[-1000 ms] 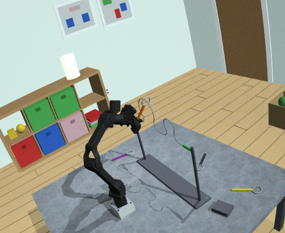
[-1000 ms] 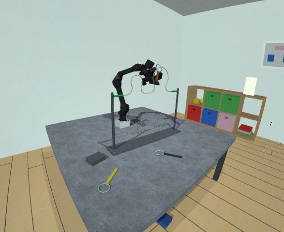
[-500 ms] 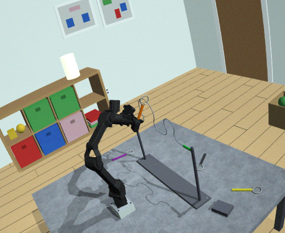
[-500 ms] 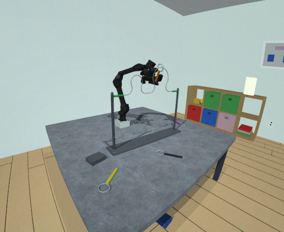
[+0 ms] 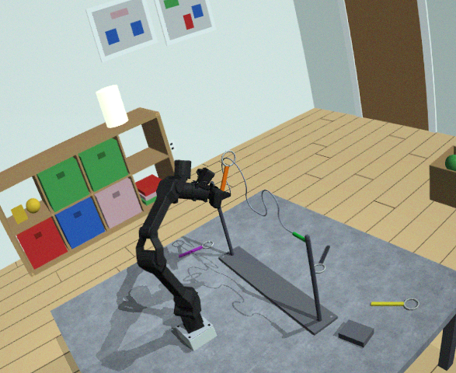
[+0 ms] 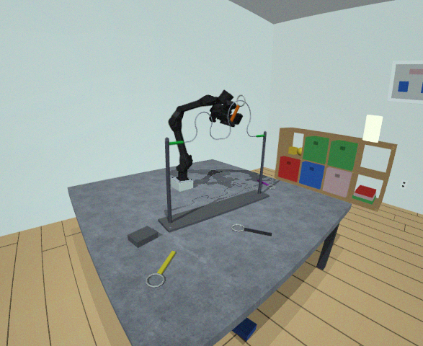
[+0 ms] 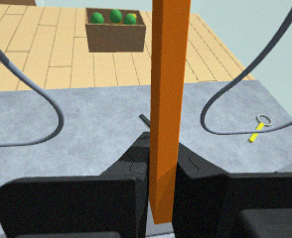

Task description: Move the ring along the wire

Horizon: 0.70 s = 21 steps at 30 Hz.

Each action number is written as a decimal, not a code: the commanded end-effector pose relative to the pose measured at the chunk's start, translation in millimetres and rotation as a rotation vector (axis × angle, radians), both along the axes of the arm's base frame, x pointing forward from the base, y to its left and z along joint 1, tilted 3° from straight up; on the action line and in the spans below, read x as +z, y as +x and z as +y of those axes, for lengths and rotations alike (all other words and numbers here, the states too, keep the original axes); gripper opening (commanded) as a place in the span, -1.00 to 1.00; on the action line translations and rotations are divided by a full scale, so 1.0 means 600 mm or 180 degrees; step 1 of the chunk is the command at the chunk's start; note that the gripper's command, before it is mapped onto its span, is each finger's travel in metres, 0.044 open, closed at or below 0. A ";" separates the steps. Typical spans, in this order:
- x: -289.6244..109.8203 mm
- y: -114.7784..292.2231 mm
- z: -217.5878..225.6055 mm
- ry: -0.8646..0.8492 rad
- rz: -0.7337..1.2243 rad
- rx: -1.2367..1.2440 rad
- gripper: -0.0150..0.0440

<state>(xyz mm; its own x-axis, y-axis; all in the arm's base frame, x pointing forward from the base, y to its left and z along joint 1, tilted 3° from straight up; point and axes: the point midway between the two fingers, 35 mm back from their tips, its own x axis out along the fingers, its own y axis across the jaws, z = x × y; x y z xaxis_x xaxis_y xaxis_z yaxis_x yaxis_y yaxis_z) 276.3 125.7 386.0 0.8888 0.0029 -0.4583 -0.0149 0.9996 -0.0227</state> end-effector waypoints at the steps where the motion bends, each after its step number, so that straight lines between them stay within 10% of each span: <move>1: 0.000 0.001 -0.004 -0.0172 -0.0025 -0.0010 -1.00; 21: 0.002 0.002 -0.019 -0.0994 -0.0133 -0.0038 -1.00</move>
